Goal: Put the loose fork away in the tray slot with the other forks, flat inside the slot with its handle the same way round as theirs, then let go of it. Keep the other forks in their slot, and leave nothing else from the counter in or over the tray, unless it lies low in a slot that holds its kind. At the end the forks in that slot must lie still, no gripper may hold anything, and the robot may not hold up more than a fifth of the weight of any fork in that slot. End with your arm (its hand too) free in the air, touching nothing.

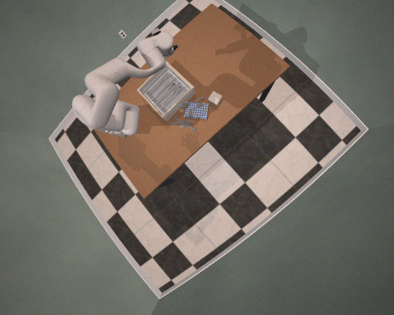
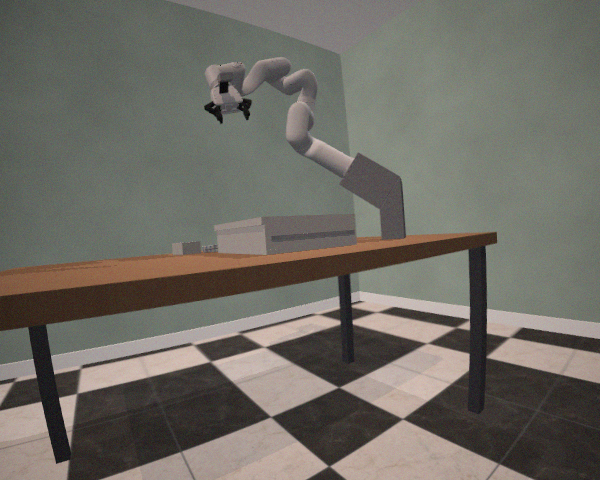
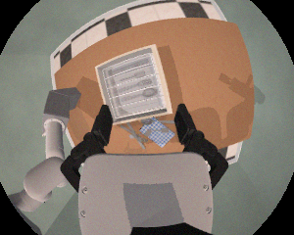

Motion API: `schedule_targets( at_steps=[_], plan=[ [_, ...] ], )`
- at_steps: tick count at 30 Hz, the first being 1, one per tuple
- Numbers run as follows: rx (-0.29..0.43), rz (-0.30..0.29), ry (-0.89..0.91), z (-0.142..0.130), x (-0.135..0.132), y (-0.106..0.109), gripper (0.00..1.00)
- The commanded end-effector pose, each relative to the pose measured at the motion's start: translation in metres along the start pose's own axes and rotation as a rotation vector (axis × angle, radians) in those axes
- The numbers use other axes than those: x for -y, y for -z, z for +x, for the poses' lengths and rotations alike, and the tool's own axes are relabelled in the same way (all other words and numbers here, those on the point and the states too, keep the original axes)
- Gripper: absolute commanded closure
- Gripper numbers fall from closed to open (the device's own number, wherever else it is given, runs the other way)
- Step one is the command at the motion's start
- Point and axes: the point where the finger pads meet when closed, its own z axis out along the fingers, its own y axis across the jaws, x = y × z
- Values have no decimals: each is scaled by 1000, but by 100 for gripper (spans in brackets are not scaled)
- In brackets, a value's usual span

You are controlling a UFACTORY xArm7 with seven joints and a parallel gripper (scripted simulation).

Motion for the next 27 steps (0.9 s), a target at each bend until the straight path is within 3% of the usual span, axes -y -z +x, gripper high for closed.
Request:
schedule_targets(
  at_steps=[1,5,6,15,16,26,27],
  plan=[
    [-4,5,-24,-2,-2,1,0],
    [-4,5,-24,-2,-2,1,0],
    [-15,39,-148,-19,-9,-3,0],
    [-15,39,-148,-19,-9,-3,0],
    [-22,77,-271,-36,-15,-8,0],
    [-22,77,-271,-36,-15,-8,0],
    [-22,117,-394,-54,-19,-15,0]
  ],
)
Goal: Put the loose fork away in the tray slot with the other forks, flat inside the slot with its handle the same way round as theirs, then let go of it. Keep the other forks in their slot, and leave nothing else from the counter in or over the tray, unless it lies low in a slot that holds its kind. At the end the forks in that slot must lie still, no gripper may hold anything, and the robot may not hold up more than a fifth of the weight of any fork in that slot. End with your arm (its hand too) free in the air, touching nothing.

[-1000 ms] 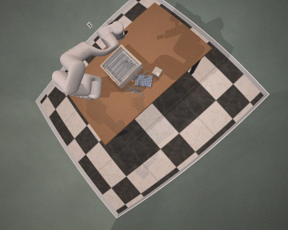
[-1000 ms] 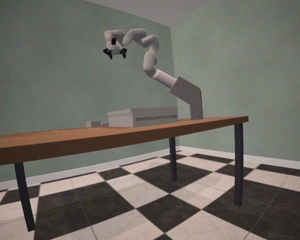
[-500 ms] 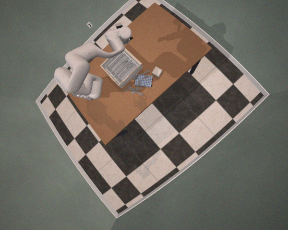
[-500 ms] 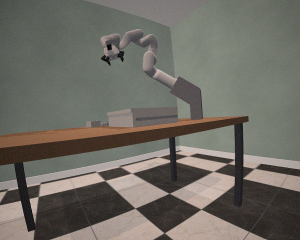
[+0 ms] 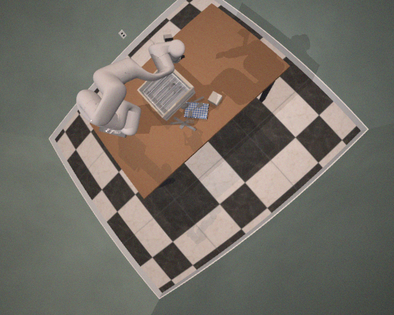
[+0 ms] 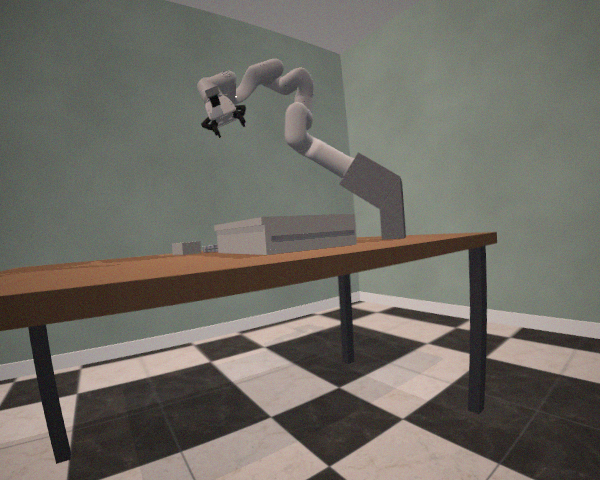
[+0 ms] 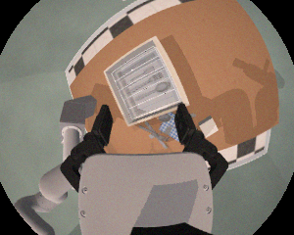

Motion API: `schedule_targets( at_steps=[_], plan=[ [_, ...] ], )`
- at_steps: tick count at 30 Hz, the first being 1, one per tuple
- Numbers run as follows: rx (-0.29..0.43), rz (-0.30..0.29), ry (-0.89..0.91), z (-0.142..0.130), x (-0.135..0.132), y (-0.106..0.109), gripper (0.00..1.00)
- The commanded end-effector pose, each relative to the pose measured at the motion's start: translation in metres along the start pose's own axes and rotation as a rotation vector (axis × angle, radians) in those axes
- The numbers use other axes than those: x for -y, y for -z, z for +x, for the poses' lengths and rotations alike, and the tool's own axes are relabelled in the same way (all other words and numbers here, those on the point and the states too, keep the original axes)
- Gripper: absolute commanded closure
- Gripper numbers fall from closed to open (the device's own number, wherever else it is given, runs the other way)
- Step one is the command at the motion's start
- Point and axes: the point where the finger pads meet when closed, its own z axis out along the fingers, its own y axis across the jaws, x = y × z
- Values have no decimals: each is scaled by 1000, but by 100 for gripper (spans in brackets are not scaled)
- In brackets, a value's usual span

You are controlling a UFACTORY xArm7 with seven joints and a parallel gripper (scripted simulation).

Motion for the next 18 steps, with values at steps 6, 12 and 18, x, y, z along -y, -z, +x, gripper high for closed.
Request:
schedule_targets(
  at_steps=[6,12,18],
  plan=[
    [-2,36,-122,-15,-10,-5,0],
    [4,76,-245,-31,-18,-13,0],
    [4,76,-245,-31,-18,-13,0]
  ],
)
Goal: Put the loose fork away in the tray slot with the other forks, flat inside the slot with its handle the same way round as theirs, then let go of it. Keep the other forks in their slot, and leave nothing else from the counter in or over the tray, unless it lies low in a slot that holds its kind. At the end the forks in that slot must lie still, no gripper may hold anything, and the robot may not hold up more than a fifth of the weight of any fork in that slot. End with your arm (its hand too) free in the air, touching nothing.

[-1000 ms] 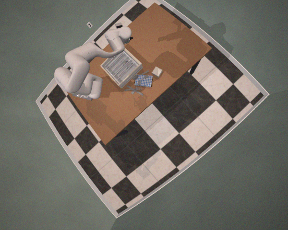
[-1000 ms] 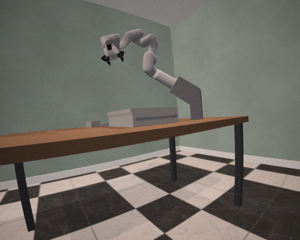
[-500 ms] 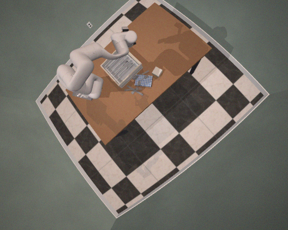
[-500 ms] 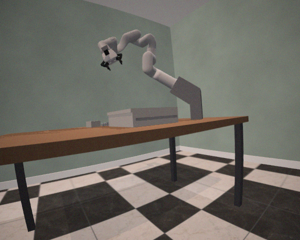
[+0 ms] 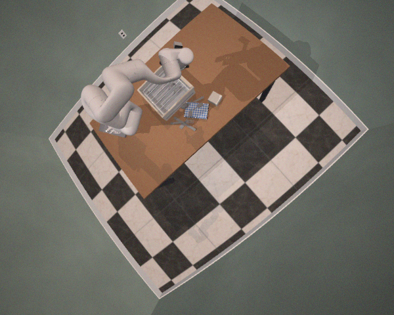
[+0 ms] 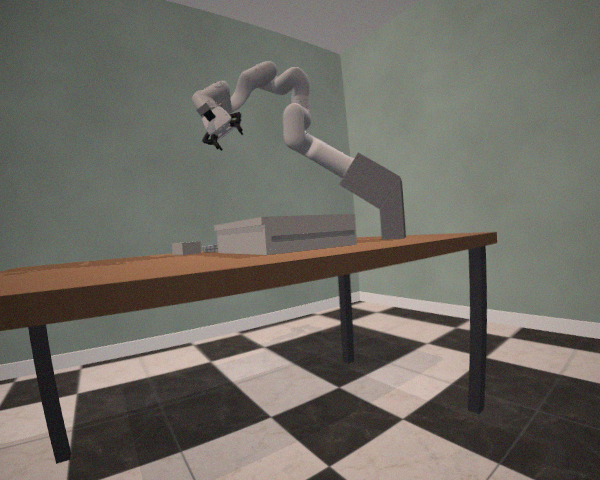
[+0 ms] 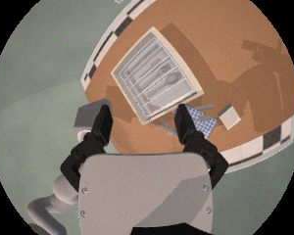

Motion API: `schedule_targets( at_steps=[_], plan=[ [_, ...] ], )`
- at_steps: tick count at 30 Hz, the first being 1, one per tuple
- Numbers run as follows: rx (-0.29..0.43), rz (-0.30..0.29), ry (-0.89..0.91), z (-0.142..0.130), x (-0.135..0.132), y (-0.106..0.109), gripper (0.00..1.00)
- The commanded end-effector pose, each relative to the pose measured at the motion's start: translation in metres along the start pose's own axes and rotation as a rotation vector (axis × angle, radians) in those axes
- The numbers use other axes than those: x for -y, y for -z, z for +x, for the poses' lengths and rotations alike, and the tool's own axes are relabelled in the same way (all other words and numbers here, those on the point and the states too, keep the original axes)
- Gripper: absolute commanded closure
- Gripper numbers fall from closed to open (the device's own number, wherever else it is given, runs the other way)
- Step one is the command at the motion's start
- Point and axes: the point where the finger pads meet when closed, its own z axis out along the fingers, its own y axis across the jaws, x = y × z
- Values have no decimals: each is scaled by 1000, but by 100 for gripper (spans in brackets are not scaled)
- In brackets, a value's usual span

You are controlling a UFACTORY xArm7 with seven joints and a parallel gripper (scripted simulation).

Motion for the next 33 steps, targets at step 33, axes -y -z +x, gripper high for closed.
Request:
schedule_targets(
  at_steps=[33],
  plan=[
    [83,148,-489,-60,-39,-40,0]
  ],
)
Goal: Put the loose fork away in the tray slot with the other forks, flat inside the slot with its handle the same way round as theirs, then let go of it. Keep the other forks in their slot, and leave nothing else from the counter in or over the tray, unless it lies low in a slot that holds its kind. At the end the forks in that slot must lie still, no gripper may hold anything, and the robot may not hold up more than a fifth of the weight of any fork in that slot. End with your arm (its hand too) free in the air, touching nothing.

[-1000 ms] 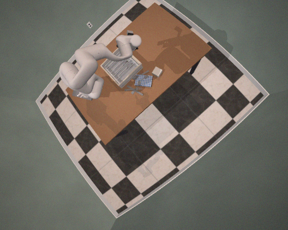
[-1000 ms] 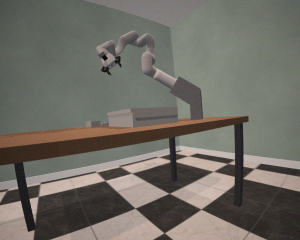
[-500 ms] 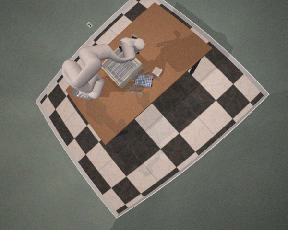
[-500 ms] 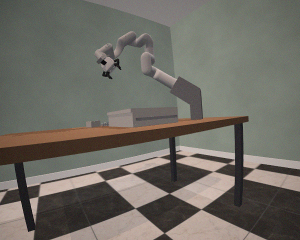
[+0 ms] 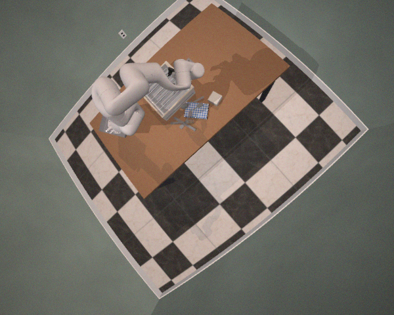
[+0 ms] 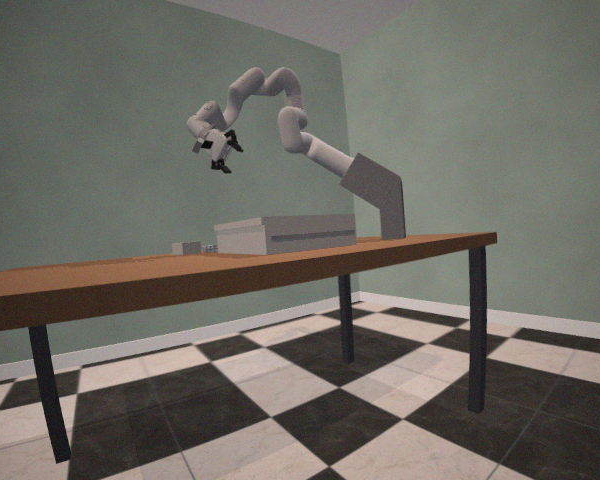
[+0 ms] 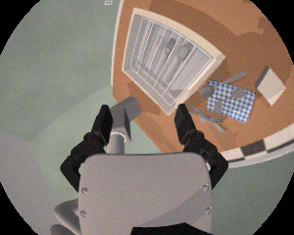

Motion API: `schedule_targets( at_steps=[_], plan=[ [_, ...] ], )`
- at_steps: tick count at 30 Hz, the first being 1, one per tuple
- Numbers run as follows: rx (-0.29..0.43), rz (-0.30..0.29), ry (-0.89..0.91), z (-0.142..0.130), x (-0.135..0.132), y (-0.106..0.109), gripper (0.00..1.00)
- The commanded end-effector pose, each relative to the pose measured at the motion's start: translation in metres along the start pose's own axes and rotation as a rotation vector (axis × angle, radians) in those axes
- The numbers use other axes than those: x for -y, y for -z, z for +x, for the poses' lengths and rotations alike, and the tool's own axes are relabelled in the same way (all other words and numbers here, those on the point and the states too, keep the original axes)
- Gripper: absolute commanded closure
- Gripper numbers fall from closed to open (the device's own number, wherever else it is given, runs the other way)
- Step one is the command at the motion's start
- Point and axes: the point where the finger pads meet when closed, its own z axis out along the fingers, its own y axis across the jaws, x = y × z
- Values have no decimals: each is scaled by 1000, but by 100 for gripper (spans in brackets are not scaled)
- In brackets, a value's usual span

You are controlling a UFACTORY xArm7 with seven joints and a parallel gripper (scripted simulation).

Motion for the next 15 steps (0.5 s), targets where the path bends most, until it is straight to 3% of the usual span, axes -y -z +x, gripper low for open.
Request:
schedule_targets(
  at_steps=[1,6,7,15],
  plan=[
    [7,6,-28,-1,-4,-2,0],
    [7,6,-28,-1,-4,-2,0],
    [40,34,-149,-11,-18,-14,0],
    [40,34,-149,-11,-18,-14,0]
  ],
)
